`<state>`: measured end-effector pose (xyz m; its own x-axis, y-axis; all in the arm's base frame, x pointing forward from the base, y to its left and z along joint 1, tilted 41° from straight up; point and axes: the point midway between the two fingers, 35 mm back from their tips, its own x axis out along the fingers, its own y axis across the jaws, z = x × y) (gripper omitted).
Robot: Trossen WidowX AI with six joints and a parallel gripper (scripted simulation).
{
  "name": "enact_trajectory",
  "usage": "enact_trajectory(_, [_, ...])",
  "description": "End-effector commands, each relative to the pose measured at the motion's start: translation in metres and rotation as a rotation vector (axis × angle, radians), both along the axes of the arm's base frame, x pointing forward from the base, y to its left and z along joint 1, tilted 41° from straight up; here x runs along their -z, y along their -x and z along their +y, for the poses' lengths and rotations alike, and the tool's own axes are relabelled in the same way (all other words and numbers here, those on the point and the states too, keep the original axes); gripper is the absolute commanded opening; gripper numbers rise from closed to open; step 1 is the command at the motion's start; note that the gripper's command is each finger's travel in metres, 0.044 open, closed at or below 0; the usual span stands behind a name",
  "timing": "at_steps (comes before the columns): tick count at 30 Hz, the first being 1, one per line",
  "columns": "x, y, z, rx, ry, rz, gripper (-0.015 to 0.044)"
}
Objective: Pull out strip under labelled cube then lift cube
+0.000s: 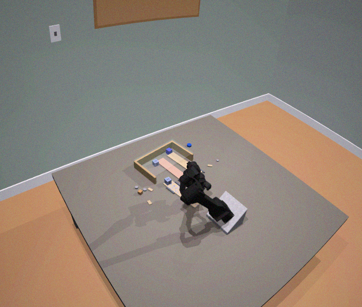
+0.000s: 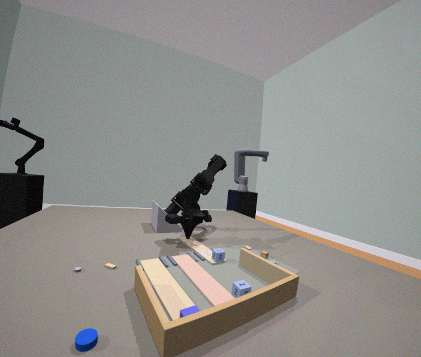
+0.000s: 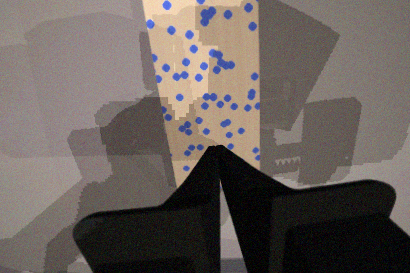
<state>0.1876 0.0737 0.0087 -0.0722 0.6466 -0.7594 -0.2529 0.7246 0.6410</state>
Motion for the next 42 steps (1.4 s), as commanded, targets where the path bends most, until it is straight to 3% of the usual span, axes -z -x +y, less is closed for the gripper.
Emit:
enact_trajectory(1, [0.003, 0.010, 0.001, -0.013, 0.004, 0.025, 0.0000])
enact_trajectory(11, [0.003, 0.010, 0.001, -0.013, 0.004, 0.025, 0.0000])
enact_trajectory(16, [-0.030, -0.005, -0.025, -0.012, 0.006, 0.023, 0.0000])
enact_trajectory(20, [-0.031, -0.005, -0.027, -0.013, 0.006, 0.025, 0.0000])
enact_trajectory(36, [-0.040, -0.065, -0.013, 0.091, 0.017, 0.109, 0.0420])
enact_trajectory(42, [-0.045, -0.088, -0.009, 0.091, 0.016, 0.108, 0.0440])
